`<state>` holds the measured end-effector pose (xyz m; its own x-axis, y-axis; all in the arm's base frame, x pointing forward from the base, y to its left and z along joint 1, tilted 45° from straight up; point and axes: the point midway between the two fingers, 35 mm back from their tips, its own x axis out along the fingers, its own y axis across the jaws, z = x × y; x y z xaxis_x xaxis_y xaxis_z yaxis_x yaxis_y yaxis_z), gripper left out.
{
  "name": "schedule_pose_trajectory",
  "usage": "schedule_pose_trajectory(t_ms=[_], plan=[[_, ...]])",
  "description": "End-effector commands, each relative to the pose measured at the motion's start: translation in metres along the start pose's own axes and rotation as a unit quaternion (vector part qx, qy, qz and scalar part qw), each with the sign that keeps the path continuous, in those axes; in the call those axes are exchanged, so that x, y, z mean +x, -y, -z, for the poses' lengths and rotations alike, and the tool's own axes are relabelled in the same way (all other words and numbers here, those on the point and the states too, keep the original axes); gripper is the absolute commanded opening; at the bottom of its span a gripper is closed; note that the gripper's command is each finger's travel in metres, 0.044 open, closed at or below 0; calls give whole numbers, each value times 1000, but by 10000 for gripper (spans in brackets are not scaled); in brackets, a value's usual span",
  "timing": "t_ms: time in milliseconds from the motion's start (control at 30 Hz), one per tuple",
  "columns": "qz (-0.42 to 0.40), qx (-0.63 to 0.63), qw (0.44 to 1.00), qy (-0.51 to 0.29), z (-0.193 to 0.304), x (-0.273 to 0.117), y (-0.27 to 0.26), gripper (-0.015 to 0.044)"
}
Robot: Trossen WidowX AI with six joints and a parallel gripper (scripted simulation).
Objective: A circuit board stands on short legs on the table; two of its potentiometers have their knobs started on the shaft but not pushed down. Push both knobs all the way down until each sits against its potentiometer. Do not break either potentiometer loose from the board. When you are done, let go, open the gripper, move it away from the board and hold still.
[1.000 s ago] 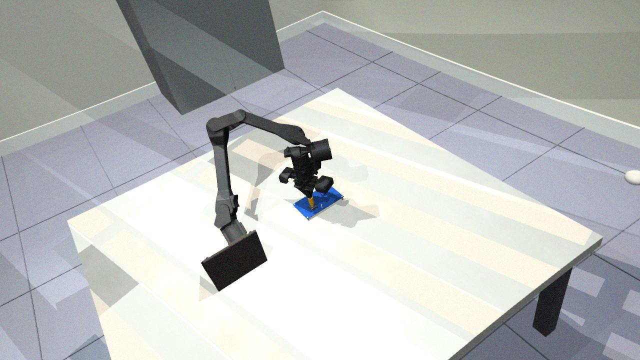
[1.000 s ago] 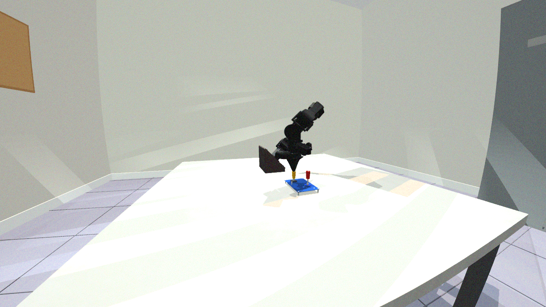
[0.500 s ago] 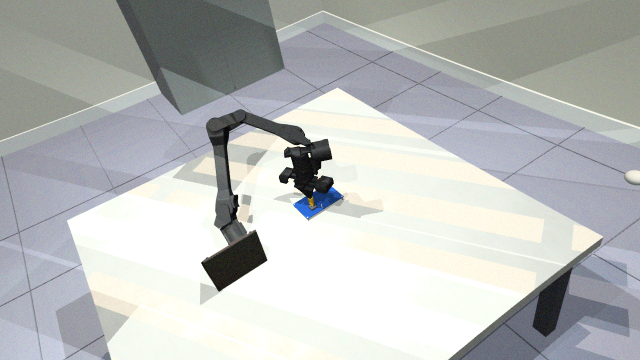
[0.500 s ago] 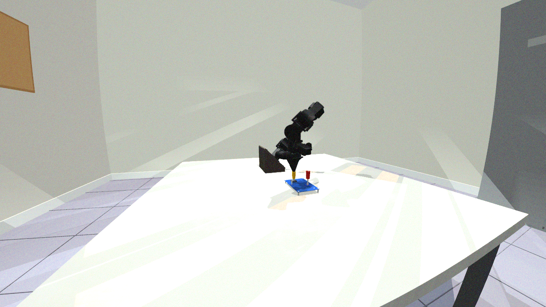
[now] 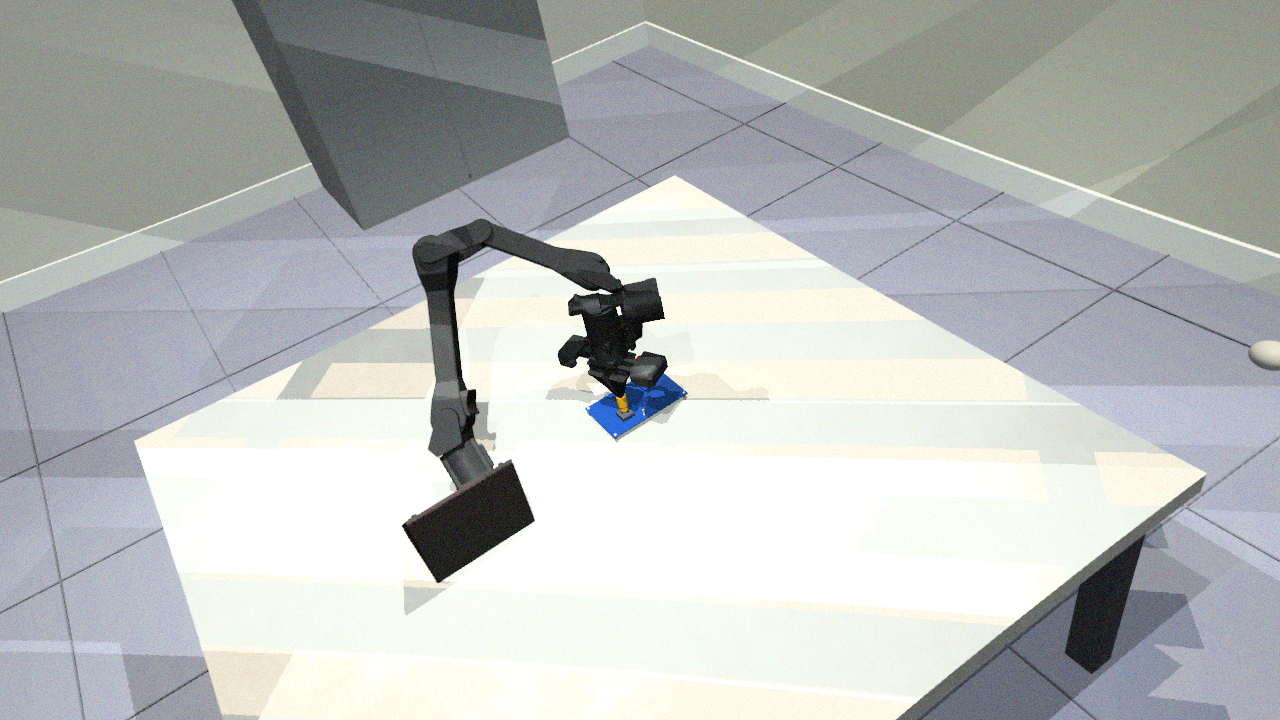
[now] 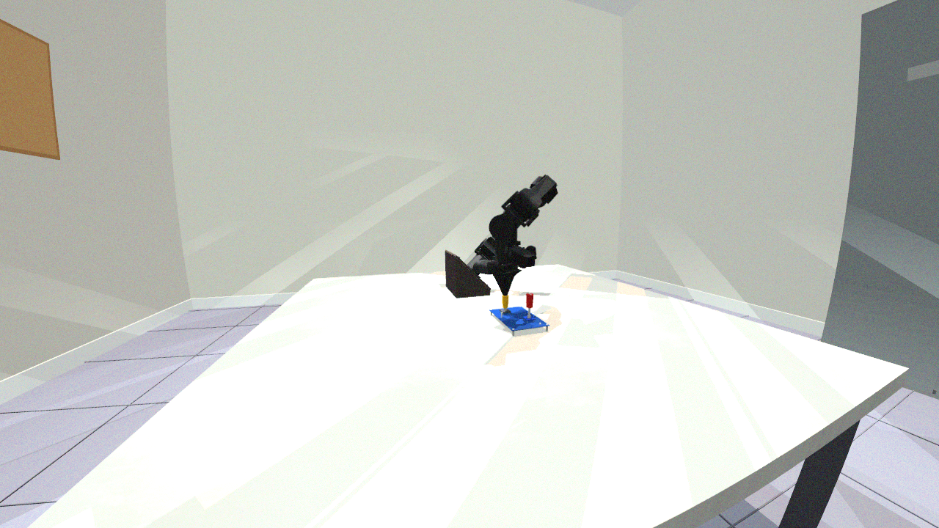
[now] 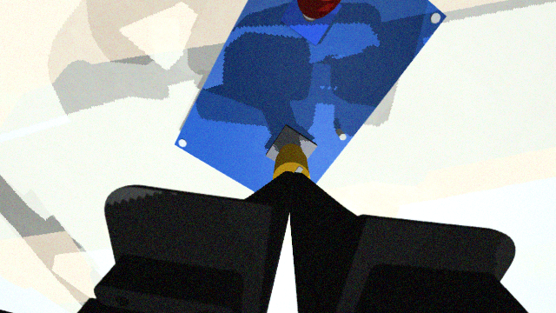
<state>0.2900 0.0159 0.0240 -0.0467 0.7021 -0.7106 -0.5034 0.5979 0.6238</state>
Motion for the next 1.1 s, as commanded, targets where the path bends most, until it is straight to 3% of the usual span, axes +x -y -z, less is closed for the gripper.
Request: schedule_pose_trajectory(t_ms=[0,500,767,1033,1067], plan=[[-2,0,1000,1,-1,2,-1,0],[-1,0,1000,1,-1,-15,0,0],[-4,3,1000,2,-1,-9,-1,210],[36,-59,997,29,-17,-22,9,0],[36,-56,997,29,-17,-22,9,0]])
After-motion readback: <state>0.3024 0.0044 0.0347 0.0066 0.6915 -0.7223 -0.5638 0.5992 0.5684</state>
